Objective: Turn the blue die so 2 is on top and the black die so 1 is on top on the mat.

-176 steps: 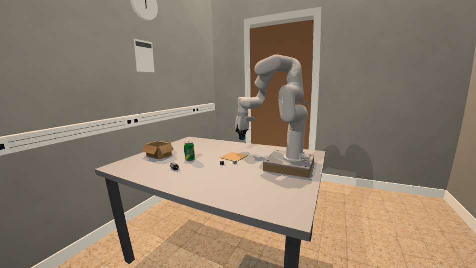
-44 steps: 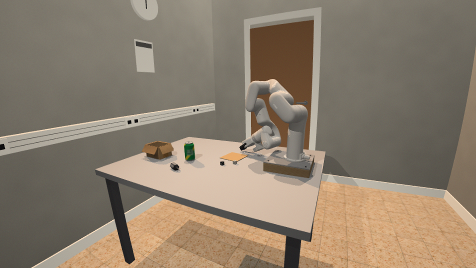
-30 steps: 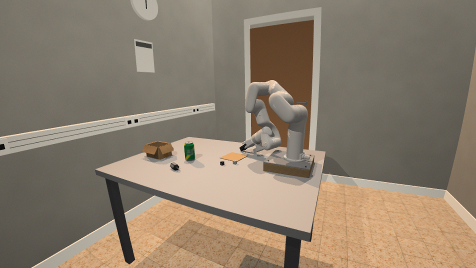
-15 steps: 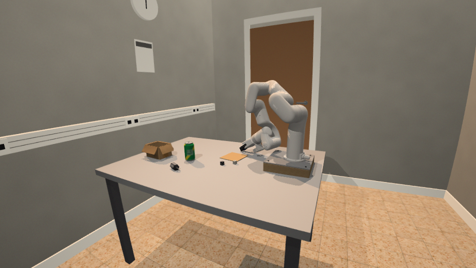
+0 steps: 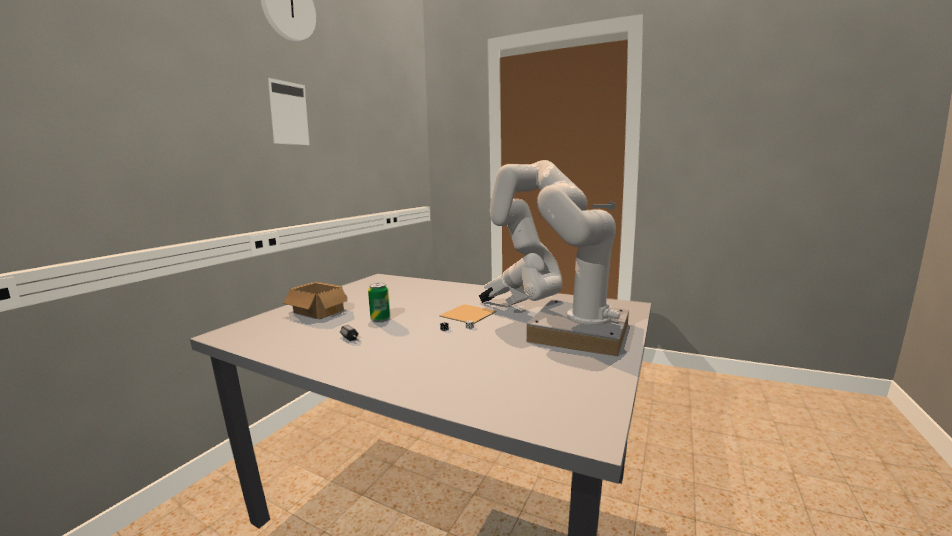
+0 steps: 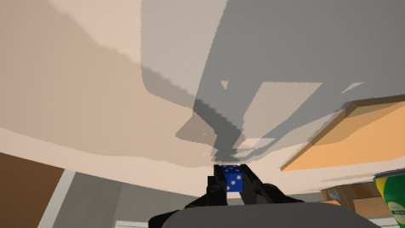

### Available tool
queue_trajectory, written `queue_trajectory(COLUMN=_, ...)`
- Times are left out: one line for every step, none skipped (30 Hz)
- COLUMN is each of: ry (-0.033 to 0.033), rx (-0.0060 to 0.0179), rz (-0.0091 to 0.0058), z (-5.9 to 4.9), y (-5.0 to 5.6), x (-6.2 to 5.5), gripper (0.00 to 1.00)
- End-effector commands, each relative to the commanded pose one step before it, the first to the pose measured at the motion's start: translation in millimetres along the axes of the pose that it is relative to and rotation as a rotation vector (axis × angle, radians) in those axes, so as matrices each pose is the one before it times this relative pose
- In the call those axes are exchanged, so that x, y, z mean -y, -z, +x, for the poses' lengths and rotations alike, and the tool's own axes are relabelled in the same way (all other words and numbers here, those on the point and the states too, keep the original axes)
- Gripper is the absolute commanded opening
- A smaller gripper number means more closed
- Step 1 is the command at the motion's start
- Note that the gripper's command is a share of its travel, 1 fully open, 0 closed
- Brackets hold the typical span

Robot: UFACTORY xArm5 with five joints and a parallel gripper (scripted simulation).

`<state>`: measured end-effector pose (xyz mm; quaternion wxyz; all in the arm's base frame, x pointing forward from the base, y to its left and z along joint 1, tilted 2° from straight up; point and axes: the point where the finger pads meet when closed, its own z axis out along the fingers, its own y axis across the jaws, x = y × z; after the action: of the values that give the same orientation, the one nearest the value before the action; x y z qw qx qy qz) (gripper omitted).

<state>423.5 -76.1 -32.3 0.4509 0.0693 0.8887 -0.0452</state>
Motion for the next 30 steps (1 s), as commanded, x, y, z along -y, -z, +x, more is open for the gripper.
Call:
queue_trajectory(ry=0.00001, rx=0.00199, rz=0.00001, z=-0.84, y=0.06, x=0.0, gripper=0.15)
queue_trajectory(ry=0.0, rx=0.0, rz=0.0, z=0.0, y=0.0, x=0.0, gripper=0.15)
queue_trajectory(ry=0.0, rx=0.0, rz=0.0, z=0.0, y=0.0, x=0.0, gripper=0.15)
queue_trajectory(ry=0.0, rx=0.0, rz=0.0, z=0.0, y=0.0, x=0.0, gripper=0.19)
queue_trajectory(ry=0.0, rx=0.0, rz=0.0, z=0.0, y=0.0, x=0.0, gripper=0.19)
queue_trajectory(ry=0.0, rx=0.0, rz=0.0, z=0.0, y=0.0, x=0.0, gripper=0.19)
queue_trajectory(ry=0.0, rx=0.0, rz=0.0, z=0.0, y=0.0, x=0.0, gripper=0.23)
queue_trajectory(ry=0.0, rx=0.0, rz=0.0, z=0.0, y=0.0, x=0.0, gripper=0.23)
queue_trajectory(ry=0.0, rx=0.0, rz=0.0, z=0.0, y=0.0, x=0.0, gripper=0.23)
queue_trajectory(ry=0.0, rx=0.0, rz=0.0, z=0.0, y=0.0, x=0.0, gripper=0.28)
queue_trajectory(ry=0.0, rx=0.0, rz=0.0, z=0.0, y=0.0, x=0.0, gripper=0.28)
queue_trajectory(ry=0.0, rx=0.0, rz=0.0, z=0.0, y=0.0, x=0.0, gripper=0.28)
queue_trajectory(ry=0.0, rx=0.0, rz=0.0, z=0.0, y=0.0, x=0.0, gripper=0.32)
queue_trajectory(ry=0.0, rx=0.0, rz=0.0, z=0.0, y=0.0, x=0.0, gripper=0.32)
queue_trajectory(ry=0.0, rx=0.0, rz=0.0, z=0.0, y=0.0, x=0.0, gripper=0.32)
queue_trajectory(ry=0.0, rx=0.0, rz=0.0, z=0.0, y=0.0, x=0.0, gripper=0.36)
queue_trajectory(ry=0.0, rx=0.0, rz=0.0, z=0.0, y=0.0, x=0.0, gripper=0.36)
queue_trajectory(ry=0.0, rx=0.0, rz=0.0, z=0.0, y=0.0, x=0.0, gripper=0.36)
queue_trajectory(ry=0.0, rx=0.0, rz=0.0, z=0.0, y=0.0, x=0.0, gripper=0.36)
queue_trajectory(ry=0.0, rx=0.0, rz=0.0, z=0.0, y=0.0, x=0.0, gripper=0.36)
queue_trajectory(ry=0.0, rx=0.0, rz=0.0, z=0.0, y=0.0, x=0.0, gripper=0.36)
queue_trajectory(ry=0.0, rx=0.0, rz=0.0, z=0.0, y=0.0, x=0.0, gripper=0.36)
queue_trajectory(ry=0.0, rx=0.0, rz=0.0, z=0.0, y=0.0, x=0.0, gripper=0.36)
queue_trajectory(ry=0.0, rx=0.0, rz=0.0, z=0.0, y=0.0, x=0.0, gripper=0.36)
queue_trajectory(ry=0.0, rx=0.0, rz=0.0, z=0.0, y=0.0, x=0.0, gripper=0.36)
queue_trajectory(ry=0.0, rx=0.0, rz=0.0, z=0.0, y=0.0, x=0.0, gripper=0.36)
queue_trajectory(ry=0.0, rx=0.0, rz=0.0, z=0.0, y=0.0, x=0.0, gripper=0.36)
queue_trajectory(ry=0.0, rx=0.0, rz=0.0, z=0.0, y=0.0, x=0.0, gripper=0.36)
queue_trajectory(ry=0.0, rx=0.0, rz=0.0, z=0.0, y=0.0, x=0.0, gripper=0.36)
queue_trajectory(ry=0.0, rx=0.0, rz=0.0, z=0.0, y=0.0, x=0.0, gripper=0.36)
